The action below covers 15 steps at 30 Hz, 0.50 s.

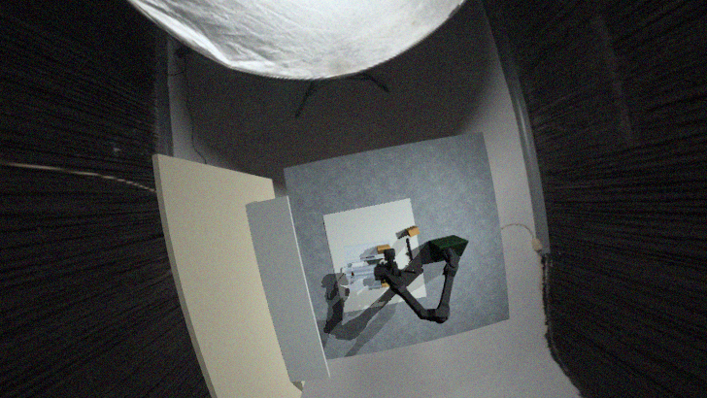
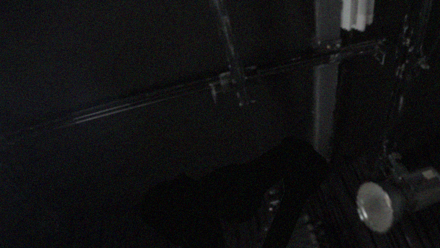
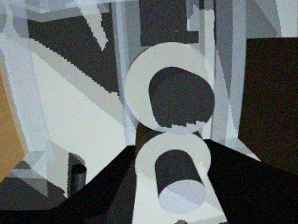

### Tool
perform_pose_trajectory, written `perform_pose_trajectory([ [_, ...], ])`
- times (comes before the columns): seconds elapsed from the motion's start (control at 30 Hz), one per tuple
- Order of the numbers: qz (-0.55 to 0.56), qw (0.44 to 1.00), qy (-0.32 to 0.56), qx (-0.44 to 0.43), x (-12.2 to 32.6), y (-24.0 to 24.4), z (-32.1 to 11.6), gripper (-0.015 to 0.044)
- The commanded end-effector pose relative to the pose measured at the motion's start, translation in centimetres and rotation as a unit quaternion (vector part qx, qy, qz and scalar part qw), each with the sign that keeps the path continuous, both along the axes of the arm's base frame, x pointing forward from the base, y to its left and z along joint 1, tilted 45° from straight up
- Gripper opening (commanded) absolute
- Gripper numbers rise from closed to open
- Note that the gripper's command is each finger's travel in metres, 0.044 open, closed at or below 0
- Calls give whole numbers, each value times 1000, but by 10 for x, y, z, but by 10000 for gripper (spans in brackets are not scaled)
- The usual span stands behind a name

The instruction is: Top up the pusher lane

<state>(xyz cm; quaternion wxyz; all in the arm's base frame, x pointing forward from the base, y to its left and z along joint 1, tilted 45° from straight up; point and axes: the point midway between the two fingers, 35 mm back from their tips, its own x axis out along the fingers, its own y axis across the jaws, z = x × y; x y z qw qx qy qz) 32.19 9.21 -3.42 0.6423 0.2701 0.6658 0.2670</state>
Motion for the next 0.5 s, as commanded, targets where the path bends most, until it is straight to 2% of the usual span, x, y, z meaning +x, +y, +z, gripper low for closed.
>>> perform_pose_trajectory([
  [0.0,0,1000,-2,2,0,1,1,0],
  [0.47,0,1000,-2,2,-2,0,0,0],
])
